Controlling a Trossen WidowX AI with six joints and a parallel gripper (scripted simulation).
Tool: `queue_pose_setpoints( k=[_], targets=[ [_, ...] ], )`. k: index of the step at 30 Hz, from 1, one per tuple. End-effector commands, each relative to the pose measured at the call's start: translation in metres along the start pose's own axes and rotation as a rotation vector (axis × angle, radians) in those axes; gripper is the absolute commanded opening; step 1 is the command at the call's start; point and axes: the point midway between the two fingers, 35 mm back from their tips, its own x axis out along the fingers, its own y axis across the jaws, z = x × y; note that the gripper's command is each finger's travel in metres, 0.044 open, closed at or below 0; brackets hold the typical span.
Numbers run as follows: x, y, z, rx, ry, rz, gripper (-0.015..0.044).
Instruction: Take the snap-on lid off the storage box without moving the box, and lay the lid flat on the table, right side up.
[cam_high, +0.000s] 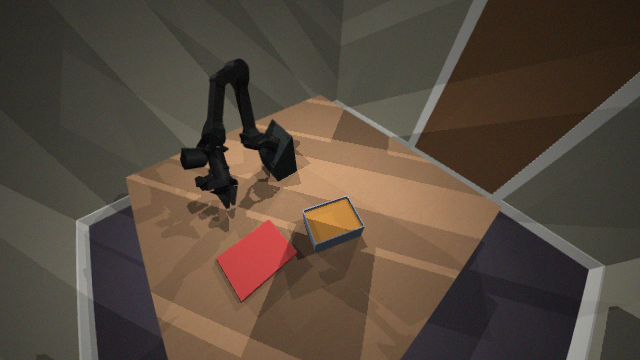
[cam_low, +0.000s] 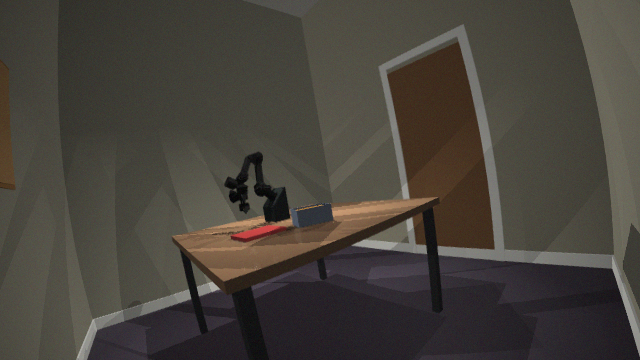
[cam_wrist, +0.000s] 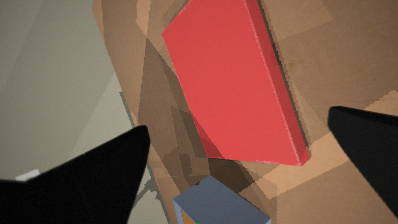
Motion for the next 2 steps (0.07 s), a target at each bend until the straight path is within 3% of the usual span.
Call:
queue_pose_setpoints(
  k=[1, 2],
  targets=[
    [0.0005, -0.0017, -0.0011, 0.003, 0.001, -0.005, 0.0440],
    [0.0005, -0.0017, -0.0011, 0.003, 0.001, -0.005, 0.0440]
  ],
)
